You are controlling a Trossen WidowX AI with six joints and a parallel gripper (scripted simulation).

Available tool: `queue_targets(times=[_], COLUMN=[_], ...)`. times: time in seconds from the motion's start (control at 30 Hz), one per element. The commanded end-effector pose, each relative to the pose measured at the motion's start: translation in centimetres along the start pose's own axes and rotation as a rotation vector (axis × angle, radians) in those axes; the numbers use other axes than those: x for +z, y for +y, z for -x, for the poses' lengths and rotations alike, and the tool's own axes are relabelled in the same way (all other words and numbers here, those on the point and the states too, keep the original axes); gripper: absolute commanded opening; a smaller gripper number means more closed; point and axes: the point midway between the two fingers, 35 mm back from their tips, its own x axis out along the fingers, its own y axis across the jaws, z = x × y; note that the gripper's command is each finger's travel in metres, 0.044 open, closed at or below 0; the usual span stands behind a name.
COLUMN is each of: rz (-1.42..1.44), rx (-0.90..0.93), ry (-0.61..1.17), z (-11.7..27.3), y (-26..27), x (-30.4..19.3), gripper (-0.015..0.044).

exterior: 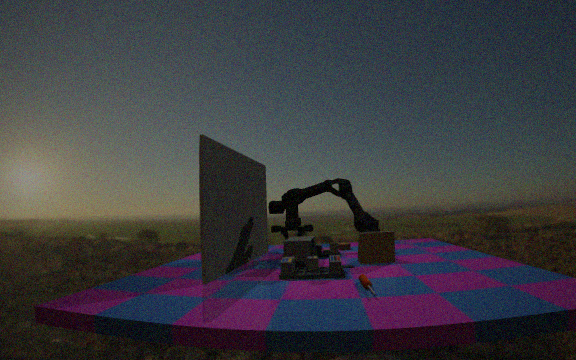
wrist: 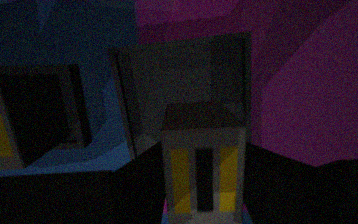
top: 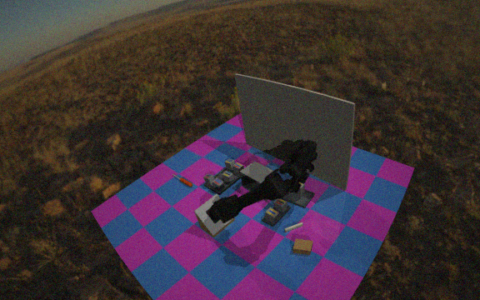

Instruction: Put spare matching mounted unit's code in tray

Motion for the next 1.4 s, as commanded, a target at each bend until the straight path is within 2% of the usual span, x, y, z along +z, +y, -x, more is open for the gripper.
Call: queue_targets(times=[0.0,0.67,1.2,1.27,1.37], rz=[0.006,0.006,0.000,0.010,0.057], rx=[0.003,0.005,0.001,0.000,-0.005], ry=[0.004,0.007,0.003,0.001,-0.001], z=[-0.4,-1.9,-1.6,-0.6,3.7], y=[0.1,0.4,0.2,0.1,-0.2], x=[0.0,-0.1,-0.1,0.0,0.2], gripper=[0.0000,0.0000,0.0420,0.0440,0.0440])
